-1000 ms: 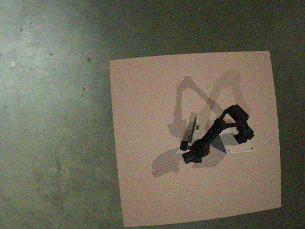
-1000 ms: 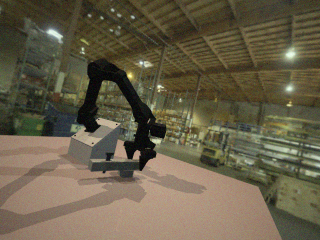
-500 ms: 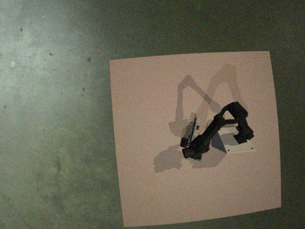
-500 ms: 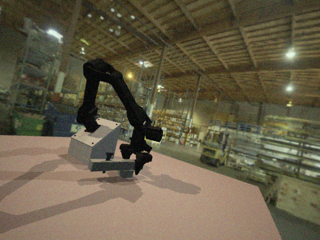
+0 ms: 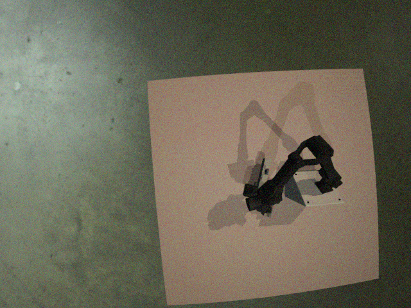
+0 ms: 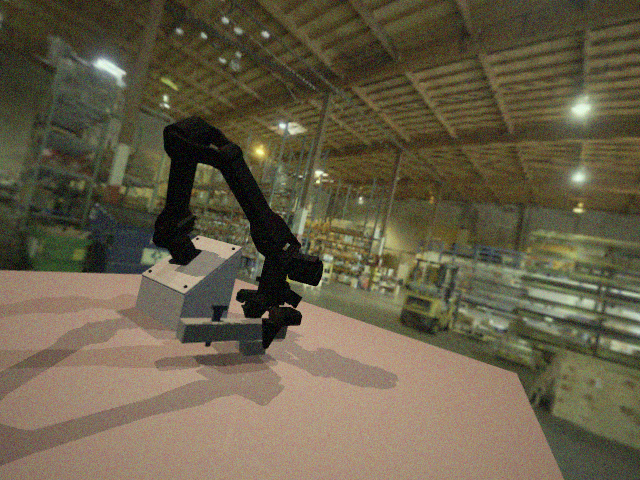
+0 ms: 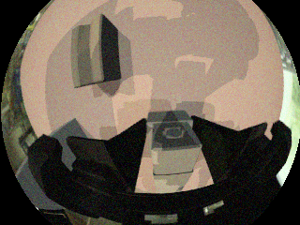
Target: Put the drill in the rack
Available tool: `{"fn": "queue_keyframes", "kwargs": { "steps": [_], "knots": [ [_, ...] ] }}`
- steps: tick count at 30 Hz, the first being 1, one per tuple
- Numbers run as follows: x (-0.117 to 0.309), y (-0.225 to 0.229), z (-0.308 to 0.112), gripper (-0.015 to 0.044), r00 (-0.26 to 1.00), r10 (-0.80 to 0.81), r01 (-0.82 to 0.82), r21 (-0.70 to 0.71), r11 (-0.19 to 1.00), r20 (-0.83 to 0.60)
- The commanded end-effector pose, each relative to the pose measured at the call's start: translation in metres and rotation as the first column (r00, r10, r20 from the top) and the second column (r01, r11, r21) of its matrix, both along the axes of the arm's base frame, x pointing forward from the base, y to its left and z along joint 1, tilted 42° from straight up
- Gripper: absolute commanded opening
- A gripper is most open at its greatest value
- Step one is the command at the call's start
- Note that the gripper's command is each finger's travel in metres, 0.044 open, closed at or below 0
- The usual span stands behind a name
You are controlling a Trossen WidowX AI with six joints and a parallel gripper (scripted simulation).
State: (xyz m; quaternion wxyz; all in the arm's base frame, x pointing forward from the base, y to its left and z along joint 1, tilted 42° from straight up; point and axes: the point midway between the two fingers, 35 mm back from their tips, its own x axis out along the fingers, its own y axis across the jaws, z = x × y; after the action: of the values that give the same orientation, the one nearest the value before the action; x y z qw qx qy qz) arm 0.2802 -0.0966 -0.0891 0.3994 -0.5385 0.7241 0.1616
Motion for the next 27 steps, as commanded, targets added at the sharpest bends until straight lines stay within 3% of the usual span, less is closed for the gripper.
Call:
{"fn": "queue_keyframes", "kwargs": {
  "steps": [1, 7, 27],
  "knots": [
    [0.0002, 0.0003, -0.0001, 0.0151, 1.0, -0.001, 0.001, 0.0, 1.0, 0.0],
    [0.0002, 0.0003, -0.0001, 0.0, 1.0, -0.001, 0.001, 0.0, 1.0, 0.0],
    [0.0002, 0.0003, -0.0001, 0.0, 1.0, -0.001, 0.001, 0.0, 1.0, 0.0]
  ]
}}
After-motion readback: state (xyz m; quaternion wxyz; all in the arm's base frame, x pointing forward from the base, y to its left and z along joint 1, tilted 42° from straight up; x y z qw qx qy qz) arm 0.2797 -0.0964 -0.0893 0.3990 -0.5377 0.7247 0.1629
